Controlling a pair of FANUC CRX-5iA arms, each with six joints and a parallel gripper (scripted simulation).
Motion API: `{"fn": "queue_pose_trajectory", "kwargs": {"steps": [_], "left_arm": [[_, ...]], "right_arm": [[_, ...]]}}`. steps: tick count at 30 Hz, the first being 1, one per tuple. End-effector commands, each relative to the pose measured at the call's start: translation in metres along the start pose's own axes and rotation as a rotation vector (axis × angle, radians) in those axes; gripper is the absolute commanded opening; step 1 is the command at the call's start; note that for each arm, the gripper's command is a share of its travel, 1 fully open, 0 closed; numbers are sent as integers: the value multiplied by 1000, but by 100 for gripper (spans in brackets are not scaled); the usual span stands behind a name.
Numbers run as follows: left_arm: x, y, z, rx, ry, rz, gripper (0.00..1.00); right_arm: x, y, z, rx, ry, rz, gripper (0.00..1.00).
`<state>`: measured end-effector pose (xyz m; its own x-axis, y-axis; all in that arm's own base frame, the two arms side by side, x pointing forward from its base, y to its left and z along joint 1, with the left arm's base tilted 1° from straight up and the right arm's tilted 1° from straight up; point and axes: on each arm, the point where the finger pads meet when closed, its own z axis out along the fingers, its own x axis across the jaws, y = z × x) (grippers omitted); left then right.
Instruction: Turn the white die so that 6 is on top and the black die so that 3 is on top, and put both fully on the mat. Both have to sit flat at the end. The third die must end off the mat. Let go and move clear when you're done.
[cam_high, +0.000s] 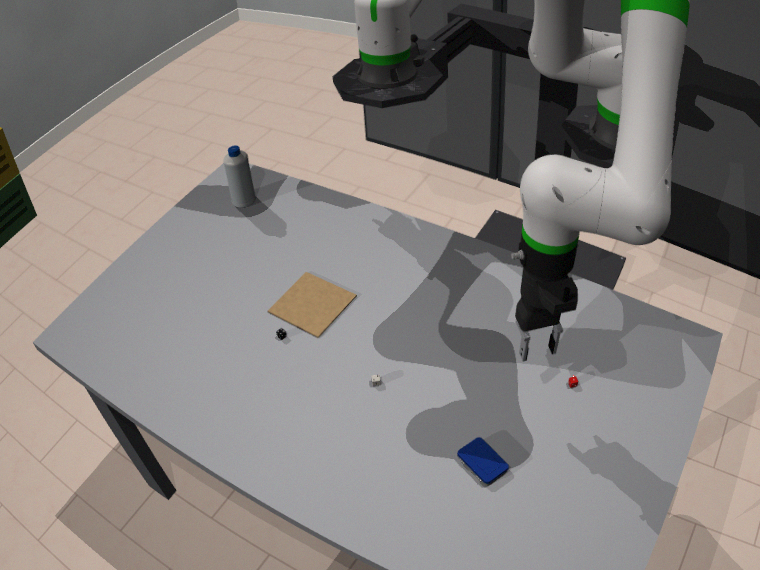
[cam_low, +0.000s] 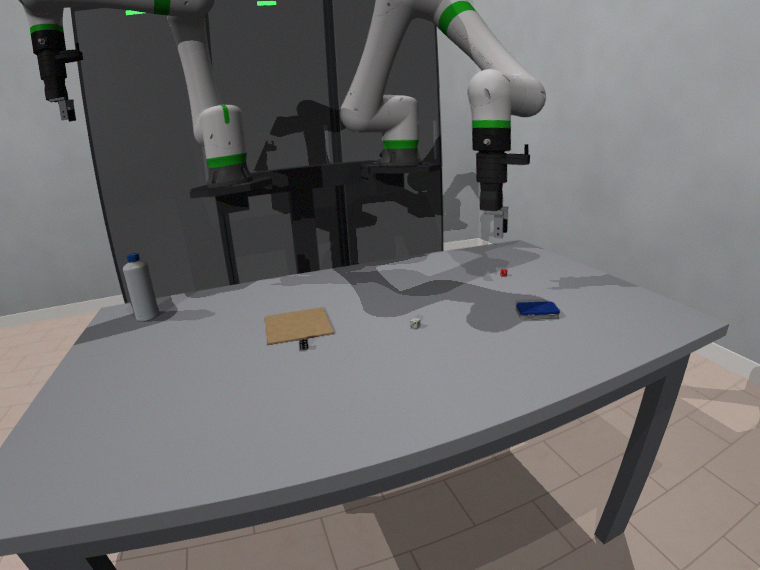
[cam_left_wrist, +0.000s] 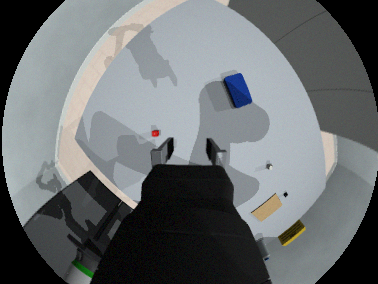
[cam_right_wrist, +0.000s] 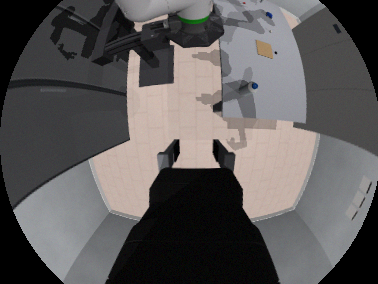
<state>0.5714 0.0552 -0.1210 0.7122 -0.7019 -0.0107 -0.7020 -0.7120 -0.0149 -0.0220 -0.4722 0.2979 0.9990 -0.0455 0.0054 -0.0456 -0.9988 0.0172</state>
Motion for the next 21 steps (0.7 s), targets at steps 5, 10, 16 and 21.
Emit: {"fn": "queue_pose_trajectory", "kwargs": {"steps": [5, 10, 16, 21], "left_arm": [[73, 8, 1, 1, 0, 27, 100], [128, 24, 3, 1, 0, 48, 100], [160, 37, 4, 1, 0, 60, 100], [206, 62, 6, 1, 0, 77, 100]], "right_arm": [[0, 0, -1, -2, 0, 0, 100], [0, 0, -1, -2, 0, 0, 100], [0, 0, -1, -2, 0, 0, 100], [0, 0, -1, -2, 0, 0, 100]]}}
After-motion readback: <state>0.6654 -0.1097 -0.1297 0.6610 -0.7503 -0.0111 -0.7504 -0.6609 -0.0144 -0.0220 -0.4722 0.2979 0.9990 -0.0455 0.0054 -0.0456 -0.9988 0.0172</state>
